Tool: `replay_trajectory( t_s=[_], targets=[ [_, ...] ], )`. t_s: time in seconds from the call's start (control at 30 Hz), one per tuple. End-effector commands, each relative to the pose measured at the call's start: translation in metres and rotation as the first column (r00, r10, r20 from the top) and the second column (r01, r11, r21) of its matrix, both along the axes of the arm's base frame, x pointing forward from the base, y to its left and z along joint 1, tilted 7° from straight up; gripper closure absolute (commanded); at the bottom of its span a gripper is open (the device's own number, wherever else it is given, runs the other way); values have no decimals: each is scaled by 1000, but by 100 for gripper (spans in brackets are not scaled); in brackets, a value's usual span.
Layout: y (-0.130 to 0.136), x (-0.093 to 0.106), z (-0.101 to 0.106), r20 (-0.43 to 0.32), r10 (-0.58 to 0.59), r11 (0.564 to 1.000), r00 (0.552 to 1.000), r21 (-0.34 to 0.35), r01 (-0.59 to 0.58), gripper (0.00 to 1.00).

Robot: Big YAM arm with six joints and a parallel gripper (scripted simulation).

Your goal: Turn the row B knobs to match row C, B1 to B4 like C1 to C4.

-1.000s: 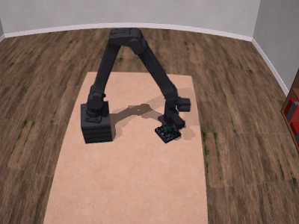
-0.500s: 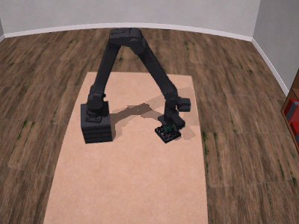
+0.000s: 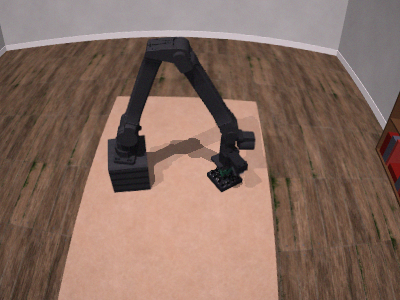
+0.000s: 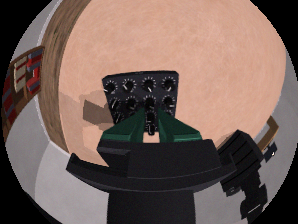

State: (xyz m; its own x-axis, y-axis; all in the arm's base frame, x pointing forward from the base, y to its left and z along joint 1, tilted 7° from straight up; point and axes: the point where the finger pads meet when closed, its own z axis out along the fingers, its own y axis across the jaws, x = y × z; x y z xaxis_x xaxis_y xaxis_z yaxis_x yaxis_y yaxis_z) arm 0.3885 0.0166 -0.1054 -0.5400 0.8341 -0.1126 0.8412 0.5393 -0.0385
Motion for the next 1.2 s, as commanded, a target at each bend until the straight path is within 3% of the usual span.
replay_trajectory(
  t_s=[0.0,0.97,1.17],
  targets=[
    [3,9,2,24,-1,1000,1000,-2,1,82],
    [3,9,2,24,-1,1000,1000,-1,1,82],
    [8,18,3,29,5,1000,1000,-1,-5,82]
  ],
)
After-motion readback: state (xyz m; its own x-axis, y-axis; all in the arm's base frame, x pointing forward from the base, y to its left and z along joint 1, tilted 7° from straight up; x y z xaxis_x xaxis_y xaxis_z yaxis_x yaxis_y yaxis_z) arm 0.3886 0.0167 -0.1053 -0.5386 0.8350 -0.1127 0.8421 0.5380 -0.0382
